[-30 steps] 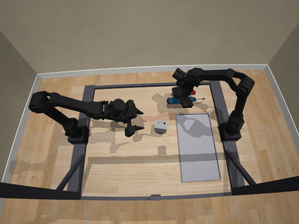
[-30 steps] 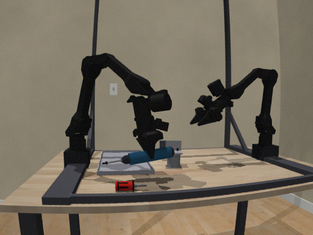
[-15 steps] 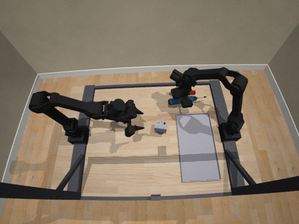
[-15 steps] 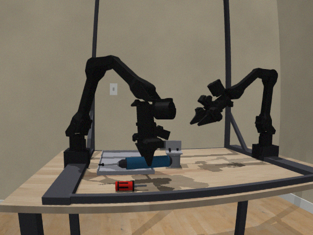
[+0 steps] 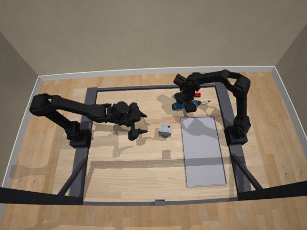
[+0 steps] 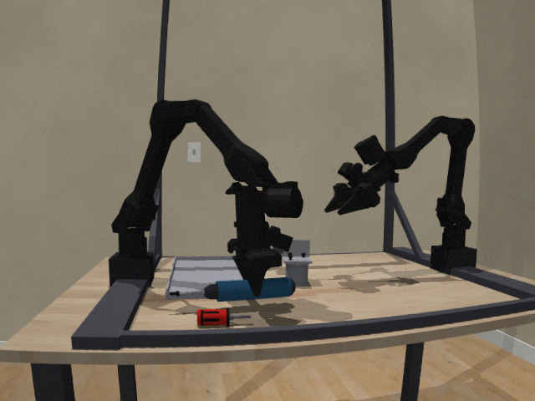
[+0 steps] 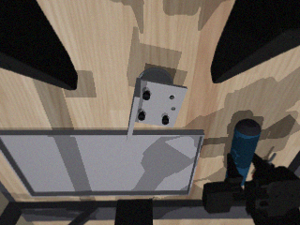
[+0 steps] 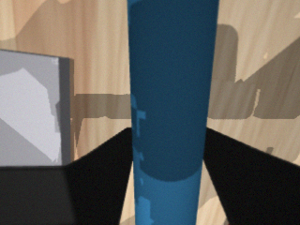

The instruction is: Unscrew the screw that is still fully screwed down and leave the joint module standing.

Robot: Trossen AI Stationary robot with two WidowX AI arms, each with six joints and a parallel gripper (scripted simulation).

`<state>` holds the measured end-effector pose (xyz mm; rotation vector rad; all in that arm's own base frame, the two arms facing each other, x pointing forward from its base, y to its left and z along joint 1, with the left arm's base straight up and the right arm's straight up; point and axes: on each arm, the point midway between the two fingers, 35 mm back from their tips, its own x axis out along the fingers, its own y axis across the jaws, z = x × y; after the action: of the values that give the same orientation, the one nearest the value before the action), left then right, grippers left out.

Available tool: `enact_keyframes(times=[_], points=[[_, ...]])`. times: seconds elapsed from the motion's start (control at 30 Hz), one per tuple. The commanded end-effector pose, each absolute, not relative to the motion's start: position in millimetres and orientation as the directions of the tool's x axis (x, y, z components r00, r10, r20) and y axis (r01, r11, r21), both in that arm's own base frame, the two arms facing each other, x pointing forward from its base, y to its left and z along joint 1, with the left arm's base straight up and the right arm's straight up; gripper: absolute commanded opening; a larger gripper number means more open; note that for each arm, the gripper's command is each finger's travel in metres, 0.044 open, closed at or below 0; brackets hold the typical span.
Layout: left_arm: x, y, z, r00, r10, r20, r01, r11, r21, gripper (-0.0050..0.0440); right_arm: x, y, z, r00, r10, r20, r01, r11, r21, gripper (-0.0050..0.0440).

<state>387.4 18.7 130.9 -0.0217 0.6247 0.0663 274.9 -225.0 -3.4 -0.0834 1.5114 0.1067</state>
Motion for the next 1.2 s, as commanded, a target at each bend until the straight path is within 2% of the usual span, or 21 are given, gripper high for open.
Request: enact_keyframes(times=[0.0,1.13,1.17], points=[[390.9,19.9,146.5,0.832,0.061,-0.551,-0.074,0.997,-0.001,0.0400,277.3,-230.7,-7.9,0.081,-0.002,-0.997,-0.121,0.993,-0.011,0.0163],[390.9,19.9,146.5,0.832,0.061,-0.551,-0.074,0.997,-0.001,0.0400,277.0,-229.5,-15.5,0.093,-0.012,-0.996,-0.120,0.993,-0.023,0.0163],[390.9,19.9,146.5,0.832,0.061,-0.551,-0.074,0.997,-0.001,0.0400,277.1,-229.5,-15.5,0.093,-0.012,-0.996,-0.120,0.993,-0.023,0.0187]])
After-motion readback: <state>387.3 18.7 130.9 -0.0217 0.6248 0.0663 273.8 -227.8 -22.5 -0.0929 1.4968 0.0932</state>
